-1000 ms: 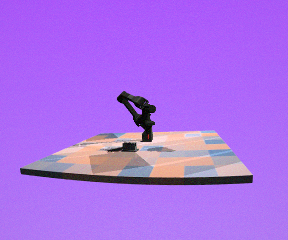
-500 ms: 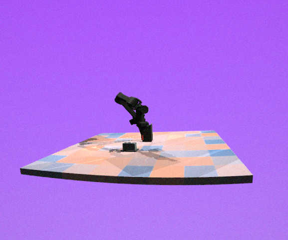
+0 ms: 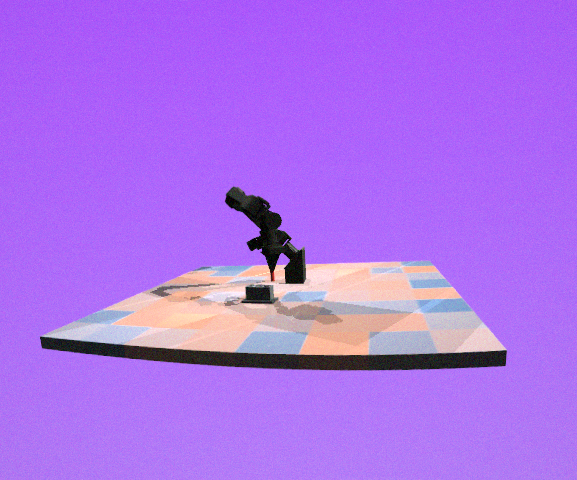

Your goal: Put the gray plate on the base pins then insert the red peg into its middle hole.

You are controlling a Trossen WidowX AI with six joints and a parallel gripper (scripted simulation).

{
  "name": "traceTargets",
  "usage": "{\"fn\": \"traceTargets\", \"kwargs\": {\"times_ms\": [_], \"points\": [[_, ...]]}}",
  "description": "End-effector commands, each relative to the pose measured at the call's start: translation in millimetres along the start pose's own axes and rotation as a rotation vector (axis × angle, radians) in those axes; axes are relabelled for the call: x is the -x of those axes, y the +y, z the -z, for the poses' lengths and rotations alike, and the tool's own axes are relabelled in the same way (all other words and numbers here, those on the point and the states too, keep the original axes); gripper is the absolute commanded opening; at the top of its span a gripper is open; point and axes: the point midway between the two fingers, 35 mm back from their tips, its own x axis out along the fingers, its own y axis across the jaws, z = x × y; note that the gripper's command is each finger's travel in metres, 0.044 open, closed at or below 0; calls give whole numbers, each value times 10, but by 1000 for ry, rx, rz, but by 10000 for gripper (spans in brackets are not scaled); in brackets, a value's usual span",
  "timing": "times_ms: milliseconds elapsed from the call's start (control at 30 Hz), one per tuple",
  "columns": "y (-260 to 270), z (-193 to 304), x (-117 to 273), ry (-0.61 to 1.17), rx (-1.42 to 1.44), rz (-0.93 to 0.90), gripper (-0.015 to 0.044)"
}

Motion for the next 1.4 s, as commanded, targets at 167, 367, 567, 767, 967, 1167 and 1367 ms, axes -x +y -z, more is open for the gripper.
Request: {"fn": "traceTargets", "kwargs": {"times_ms": [167,367,567,767,967,1167,1367], "points": [[-66,-312,29,-16,-10,-5,0],[-128,-480,24,-24,-14,1,0],[-133,-493,21,-25,-14,2,0],[-133,-493,21,-25,-14,2,0],[-133,-493,21,-25,-14,2,0],[-133,-493,21,-25,-14,2,0],[-133,-493,21,-25,-14,2,0]]}}
